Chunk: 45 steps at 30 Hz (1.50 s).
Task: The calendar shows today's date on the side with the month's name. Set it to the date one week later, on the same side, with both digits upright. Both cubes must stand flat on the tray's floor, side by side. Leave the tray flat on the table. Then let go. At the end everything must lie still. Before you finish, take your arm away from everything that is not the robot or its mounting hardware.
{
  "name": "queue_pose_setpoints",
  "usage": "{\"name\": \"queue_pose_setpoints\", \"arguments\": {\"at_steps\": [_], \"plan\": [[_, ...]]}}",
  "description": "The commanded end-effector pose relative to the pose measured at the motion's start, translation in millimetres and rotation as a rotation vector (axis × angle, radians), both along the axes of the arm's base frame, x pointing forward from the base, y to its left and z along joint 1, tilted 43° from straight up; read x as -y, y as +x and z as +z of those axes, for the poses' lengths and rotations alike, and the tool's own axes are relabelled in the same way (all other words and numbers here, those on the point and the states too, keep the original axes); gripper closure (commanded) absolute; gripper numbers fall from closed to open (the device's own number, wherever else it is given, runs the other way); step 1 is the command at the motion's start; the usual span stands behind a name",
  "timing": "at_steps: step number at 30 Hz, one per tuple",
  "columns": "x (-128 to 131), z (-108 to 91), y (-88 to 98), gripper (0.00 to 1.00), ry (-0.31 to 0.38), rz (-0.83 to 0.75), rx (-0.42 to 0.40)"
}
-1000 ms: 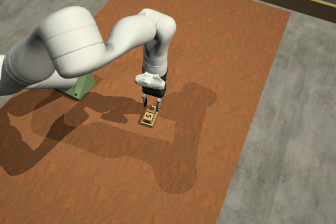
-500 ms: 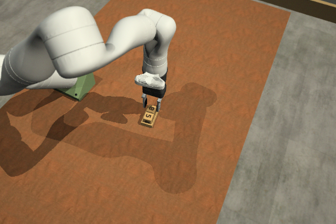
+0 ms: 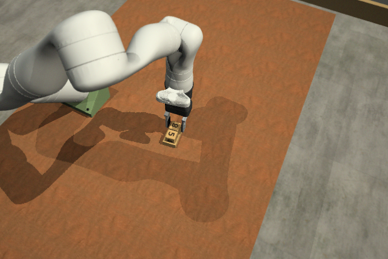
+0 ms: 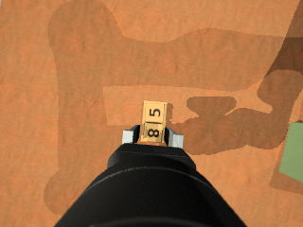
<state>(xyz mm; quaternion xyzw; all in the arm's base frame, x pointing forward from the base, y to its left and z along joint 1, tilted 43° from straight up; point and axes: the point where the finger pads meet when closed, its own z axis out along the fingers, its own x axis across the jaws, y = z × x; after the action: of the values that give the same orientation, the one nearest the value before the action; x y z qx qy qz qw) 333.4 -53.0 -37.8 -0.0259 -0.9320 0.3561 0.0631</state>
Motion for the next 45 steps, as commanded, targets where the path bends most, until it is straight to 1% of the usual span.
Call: {"name": "queue_pose_setpoints", "arguments": {"at_steps": [1,9,45], "plan": [[3.0,-3.3,-2.1,0.13,-0.002,-0.001,-0.005],[6.9,-7.6,-2.9,0.13,-0.002,-0.001,-0.005],[6.9,-7.7,-3.0,0.13,-0.002,-0.001,-0.005]]}}
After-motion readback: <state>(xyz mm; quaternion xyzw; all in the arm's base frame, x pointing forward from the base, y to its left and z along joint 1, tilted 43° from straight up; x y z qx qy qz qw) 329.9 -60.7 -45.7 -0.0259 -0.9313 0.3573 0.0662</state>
